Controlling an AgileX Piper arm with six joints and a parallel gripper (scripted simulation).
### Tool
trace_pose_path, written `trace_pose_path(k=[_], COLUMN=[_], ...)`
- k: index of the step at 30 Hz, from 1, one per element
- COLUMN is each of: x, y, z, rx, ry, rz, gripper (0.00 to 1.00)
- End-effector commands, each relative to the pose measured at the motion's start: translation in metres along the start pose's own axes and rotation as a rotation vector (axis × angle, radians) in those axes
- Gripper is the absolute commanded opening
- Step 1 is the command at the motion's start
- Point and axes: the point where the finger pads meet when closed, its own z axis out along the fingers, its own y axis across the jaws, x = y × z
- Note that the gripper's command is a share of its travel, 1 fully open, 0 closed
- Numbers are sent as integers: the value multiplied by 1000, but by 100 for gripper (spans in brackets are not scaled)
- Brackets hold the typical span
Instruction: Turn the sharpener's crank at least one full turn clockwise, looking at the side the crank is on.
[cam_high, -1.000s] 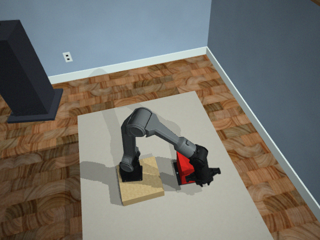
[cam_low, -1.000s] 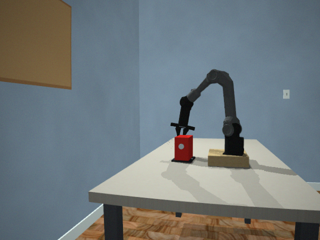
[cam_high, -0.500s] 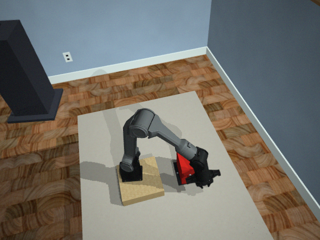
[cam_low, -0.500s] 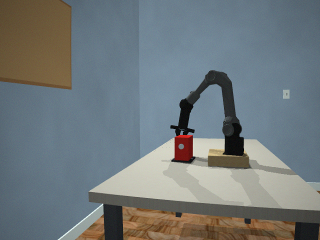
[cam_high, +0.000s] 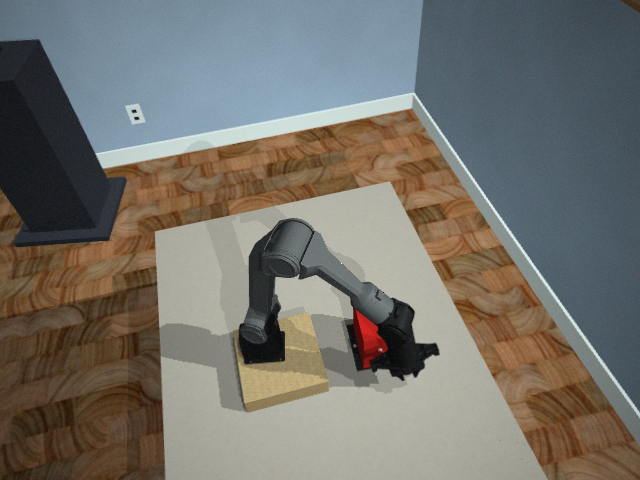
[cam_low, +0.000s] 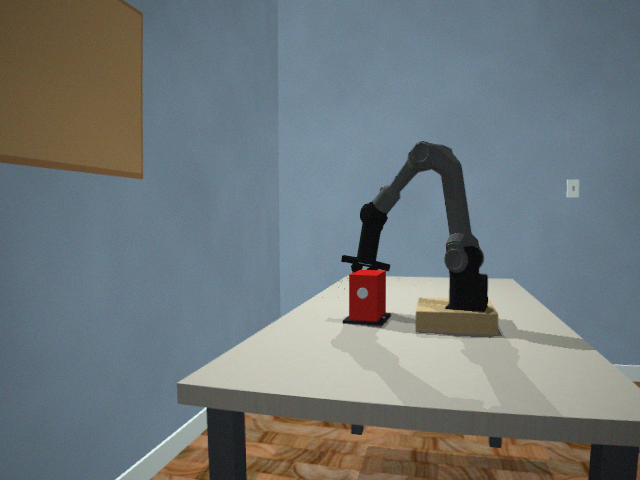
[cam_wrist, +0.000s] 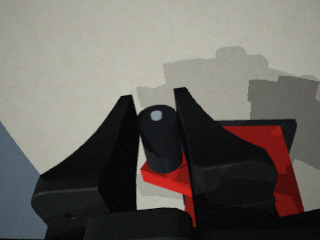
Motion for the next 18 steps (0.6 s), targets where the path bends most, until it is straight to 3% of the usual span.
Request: trace_pose_path(k=[1, 18], x=[0, 0], y=[-2, -12], z=[3, 15], rx=[2, 1], ry=[2, 1], rz=[2, 2], gripper=[20, 20])
